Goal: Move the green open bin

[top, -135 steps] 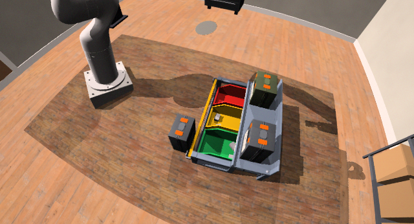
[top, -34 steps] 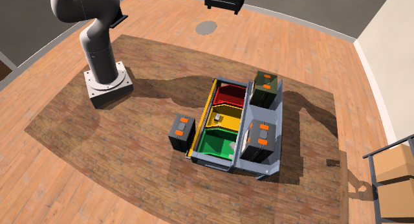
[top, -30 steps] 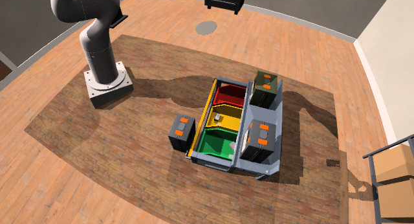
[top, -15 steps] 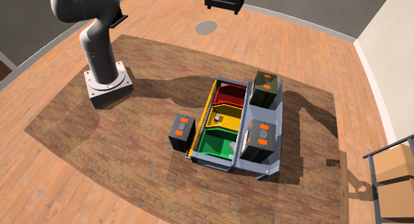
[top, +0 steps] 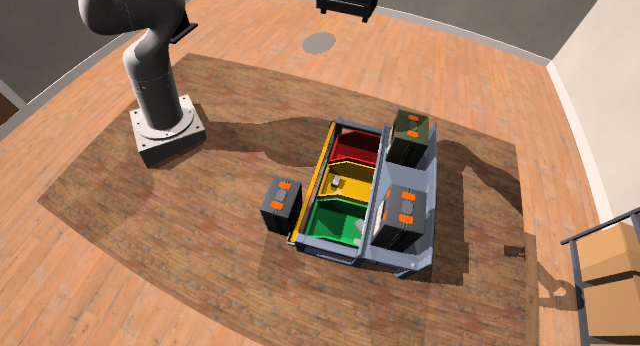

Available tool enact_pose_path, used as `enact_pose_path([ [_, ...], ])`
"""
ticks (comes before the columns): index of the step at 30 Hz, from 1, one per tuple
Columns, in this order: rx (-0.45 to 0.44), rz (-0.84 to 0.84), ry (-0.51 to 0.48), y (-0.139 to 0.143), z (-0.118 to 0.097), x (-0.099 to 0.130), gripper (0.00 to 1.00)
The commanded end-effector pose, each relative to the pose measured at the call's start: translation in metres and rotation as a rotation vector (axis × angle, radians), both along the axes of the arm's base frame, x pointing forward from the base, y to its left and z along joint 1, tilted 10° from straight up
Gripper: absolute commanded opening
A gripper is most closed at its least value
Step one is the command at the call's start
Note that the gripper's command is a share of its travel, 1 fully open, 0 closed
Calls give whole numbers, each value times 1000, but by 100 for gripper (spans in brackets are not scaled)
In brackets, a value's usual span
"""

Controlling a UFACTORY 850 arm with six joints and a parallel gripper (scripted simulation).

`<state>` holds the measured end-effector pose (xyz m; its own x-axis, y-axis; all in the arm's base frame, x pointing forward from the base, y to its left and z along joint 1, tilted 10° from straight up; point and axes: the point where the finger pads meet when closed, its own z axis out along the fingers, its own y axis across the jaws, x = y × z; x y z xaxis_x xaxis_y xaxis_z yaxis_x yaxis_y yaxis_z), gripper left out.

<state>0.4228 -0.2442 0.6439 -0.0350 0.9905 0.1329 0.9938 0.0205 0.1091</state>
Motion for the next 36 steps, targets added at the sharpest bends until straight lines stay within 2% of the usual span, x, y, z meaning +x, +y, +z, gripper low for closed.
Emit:
enact_pose_path([
  [1,-1,0,-2,0,1,0,100],
  [6,-1,0,-2,0,1,0,100],
  [11,-1,0,-2,7,-48,5,100],
  [23,-1,0,-2,7,-48,5,100],
  [28,-1,0,-2,14,-97,11,100],
  [36,-1,0,-2,14,-97,11,100],
])
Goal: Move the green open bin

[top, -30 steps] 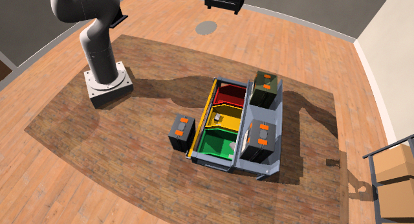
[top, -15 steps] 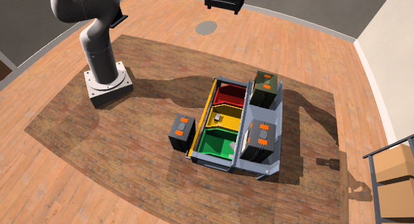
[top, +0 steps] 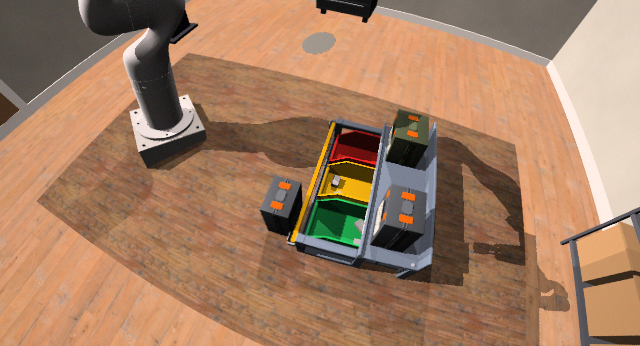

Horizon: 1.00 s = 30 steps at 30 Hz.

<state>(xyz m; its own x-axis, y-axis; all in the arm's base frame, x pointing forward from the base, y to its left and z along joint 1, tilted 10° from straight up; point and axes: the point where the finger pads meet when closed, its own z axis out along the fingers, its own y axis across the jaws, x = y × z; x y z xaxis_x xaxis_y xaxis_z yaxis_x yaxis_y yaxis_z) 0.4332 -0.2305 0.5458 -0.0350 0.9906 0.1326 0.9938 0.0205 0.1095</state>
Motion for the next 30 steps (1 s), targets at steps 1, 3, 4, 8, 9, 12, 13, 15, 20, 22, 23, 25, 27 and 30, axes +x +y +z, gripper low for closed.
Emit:
enact_pose_path([
  [1,-1,0,-1,0,1,0,100],
  [3,-1,0,-1,0,1,0,100],
  [4,-1,0,-1,0,1,0,100],
  [8,-1,0,-1,5,-38,4,100],
  [9,-1,0,-1,7,-48,5,100],
  [12,-1,0,-1,7,-48,5,100],
  [13,-1,0,-1,7,-48,5,100],
  [15,-1,0,-1,7,-48,5,100],
  [20,-1,0,-1,7,-48,5,100],
  [22,-1,0,-2,8,-58,7,100],
  [23,-1,0,-2,9,-68,8,100],
  [25,-1,0,-1,12,-87,10,100],
  [27,-1,0,-1,14,-97,11,100],
  [30,-1,0,-1,14,-97,11,100],
])
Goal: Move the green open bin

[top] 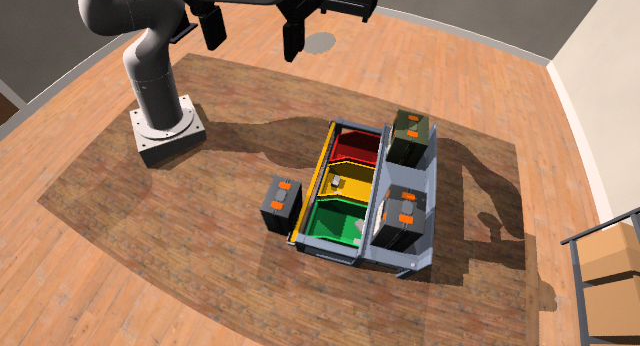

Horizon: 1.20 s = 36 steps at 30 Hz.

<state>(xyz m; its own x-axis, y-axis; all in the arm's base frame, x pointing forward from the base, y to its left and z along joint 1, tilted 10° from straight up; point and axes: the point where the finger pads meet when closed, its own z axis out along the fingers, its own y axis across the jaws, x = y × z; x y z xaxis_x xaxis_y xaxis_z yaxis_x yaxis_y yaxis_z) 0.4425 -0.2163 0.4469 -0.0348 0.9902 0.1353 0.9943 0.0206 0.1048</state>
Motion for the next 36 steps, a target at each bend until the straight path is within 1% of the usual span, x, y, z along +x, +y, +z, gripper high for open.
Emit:
enact_pose_path([
  [1,-3,0,-6,-1,2,1,100],
  [8,-3,0,-6,-1,2,1,100],
  [13,-3,-1,-6,6,-47,7,100],
  [25,-3,-1,-6,6,-47,7,100],
  [30,-3,-1,-6,13,-96,12,100],
  [36,-3,-1,-6,13,-96,12,100],
])
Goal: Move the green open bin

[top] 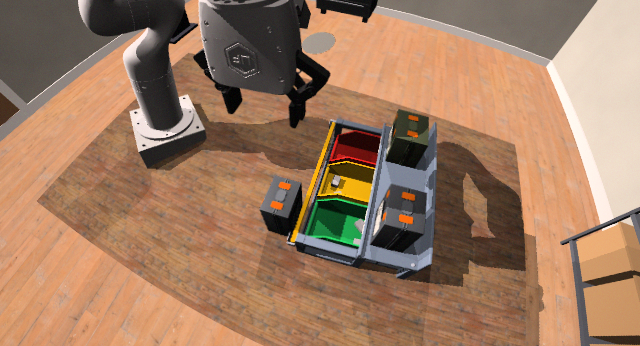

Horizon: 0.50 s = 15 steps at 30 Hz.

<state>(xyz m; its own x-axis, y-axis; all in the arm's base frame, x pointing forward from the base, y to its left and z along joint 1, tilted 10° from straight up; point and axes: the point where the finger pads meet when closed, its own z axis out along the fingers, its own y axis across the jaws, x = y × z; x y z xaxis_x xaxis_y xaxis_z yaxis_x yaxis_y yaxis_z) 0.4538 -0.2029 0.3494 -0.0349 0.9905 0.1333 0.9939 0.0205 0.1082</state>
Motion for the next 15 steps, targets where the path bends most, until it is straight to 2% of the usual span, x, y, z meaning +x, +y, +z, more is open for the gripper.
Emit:
enact_pose_path([
  [1,-1,0,-3,0,1,1,100],
  [6,-1,0,-3,0,1,1,100],
  [11,-1,0,-3,6,-48,6,100],
  [15,-1,0,-3,6,-48,6,100],
])
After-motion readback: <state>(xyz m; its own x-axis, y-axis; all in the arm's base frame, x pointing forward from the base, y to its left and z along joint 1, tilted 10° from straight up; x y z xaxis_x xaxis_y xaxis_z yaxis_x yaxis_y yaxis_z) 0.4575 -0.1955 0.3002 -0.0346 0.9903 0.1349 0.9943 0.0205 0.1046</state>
